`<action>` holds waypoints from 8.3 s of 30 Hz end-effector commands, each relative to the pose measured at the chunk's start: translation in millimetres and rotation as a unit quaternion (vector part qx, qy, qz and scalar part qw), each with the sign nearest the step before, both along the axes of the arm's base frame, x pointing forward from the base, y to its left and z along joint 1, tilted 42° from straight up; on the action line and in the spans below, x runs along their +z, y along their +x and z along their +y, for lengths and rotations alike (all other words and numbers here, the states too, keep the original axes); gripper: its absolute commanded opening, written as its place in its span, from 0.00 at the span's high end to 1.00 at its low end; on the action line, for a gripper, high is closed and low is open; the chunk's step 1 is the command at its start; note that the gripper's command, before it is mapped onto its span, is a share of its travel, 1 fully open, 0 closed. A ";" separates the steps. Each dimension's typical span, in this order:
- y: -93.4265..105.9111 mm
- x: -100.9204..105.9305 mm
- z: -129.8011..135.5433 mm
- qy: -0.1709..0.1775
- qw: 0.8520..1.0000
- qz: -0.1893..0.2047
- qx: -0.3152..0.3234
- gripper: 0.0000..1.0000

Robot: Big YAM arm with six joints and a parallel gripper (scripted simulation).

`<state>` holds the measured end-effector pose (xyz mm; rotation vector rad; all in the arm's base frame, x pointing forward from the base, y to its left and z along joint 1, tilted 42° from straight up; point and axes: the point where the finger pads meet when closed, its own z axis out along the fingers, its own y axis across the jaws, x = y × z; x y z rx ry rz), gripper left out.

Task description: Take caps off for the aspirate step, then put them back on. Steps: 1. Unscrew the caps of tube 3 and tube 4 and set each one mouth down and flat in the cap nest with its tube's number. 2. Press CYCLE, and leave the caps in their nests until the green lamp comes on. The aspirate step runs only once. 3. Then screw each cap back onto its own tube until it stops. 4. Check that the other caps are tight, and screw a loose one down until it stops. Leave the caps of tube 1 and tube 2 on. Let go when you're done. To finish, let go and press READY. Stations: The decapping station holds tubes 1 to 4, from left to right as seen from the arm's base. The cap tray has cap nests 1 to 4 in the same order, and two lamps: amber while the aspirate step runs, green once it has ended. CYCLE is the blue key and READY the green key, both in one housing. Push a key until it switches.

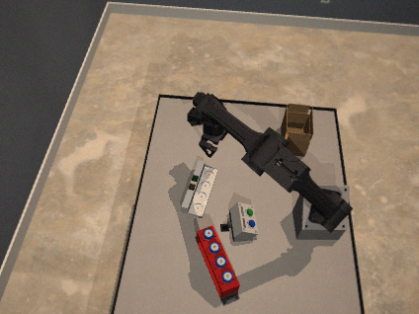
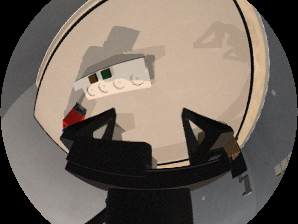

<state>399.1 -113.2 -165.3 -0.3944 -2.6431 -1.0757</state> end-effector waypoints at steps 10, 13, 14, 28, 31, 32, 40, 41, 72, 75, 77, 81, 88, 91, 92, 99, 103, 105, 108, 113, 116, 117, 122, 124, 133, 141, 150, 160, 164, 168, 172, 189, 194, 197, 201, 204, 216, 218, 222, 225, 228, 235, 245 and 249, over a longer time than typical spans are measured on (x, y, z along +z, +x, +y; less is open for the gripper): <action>2.9 2.4 -3.6 -0.002 1.000 -0.004 -0.002 0.00; 2.9 2.4 -3.6 -0.002 1.000 -0.004 -0.002 0.00; 2.9 2.4 -3.6 -0.002 1.000 -0.004 -0.002 0.00; 11.3 3.8 -8.3 -0.007 1.000 -0.013 -0.002 0.51; 11.3 3.8 -8.3 -0.007 1.000 -0.013 -0.002 0.51; 11.3 3.8 -8.3 -0.007 1.000 -0.013 -0.002 0.51; 11.3 3.8 -8.3 -0.007 1.000 -0.013 -0.002 0.51; 11.3 3.8 -8.3 -0.007 1.000 -0.013 -0.002 0.51; 23.0 78.9 64.1 -0.017 0.993 -0.092 0.078 0.51; 23.2 89.4 75.0 -0.017 0.993 -0.092 0.078 0.51; 22.8 96.2 82.3 -0.016 0.990 -0.106 0.093 0.51; 20.8 109.7 97.1 -0.016 0.988 -0.116 0.104 0.51; 17.0 126.1 115.8 -0.012 0.979 -0.149 0.138 0.51; 14.2 135.8 126.9 -0.013 0.981 -0.141 0.130 0.51; 13.2 139.0 130.7 -0.013 0.981 -0.141 0.130 0.51; 3.5 160.7 156.6 -0.009 0.974 -0.166 0.156 0.51; -1.1 168.7 166.3 -0.007 0.972 -0.171 0.162 0.51; -7.4 178.4 178.4 -0.005 0.968 -0.182 0.174 0.51; -13.6 187.9 190.0 -0.003 0.965 -0.190 0.182 0.51; -14.7 176.5 176.4 -0.003 0.971 -0.175 0.165 0.51; -6.1 187.6 182.0 -0.004 0.965 -0.191 0.178 0.51; -6.1 187.5 182.1 -0.004 0.965 -0.191 0.178 0.51; -15.7 193.4 195.9 -0.008 0.975 -0.162 0.153 0.51; -20.9 204.6 207.8 -0.018 0.990 -0.104 0.094 0.51; -28.8 225.9 230.5 -0.041 0.999 0.007 -0.025 0.51; -37.4 248.4 254.2 -0.060 0.980 0.121 -0.144 0.51; -46.7 270.6 277.4 -0.078 0.934 0.233 -0.259 0.51; -43.6 271.8 272.6 -0.091 0.860 0.336 -0.374 0.51; -43.6 271.8 272.7 -0.098 0.816 0.383 -0.422 0.51; -44.4 271.0 271.3 -0.097 0.815 0.383 -0.423 0.51; -38.9 273.0 273.7 -0.097 0.818 0.382 -0.418 0.51; -44.5 246.3 290.5 -0.092 0.813 0.383 -0.428 0.51; -43.8 245.9 297.4 -0.097 0.818 0.383 -0.418 0.51; -40.6 246.2 296.3 -0.094 0.816 0.382 -0.423 0.51; -33.9 249.2 297.5 -0.091 0.819 0.378 -0.423 0.51; -35.1 247.1 299.7 -0.094 0.818 0.380 -0.421 0.51; -48.8 233.7 307.4 -0.105 0.816 0.390 -0.414 0.51; -52.5 229.4 307.3 -0.108 0.814 0.394 -0.414 0.51; -49.4 231.2 302.6 -0.103 0.812 0.392 -0.421 0.51; -52.8 227.8 308.1 -0.107 0.813 0.394 -0.415 0.51; -52.0 229.0 307.1 -0.106 0.813 0.393 -0.416 0.51; -53.1 230.9 307.2 -0.103 0.815 0.389 -0.416 0.51; -44.4 237.8 304.6 -0.097 0.818 0.384 -0.418 1.00; -44.4 237.8 304.6 -0.097 0.818 0.384 -0.418 1.00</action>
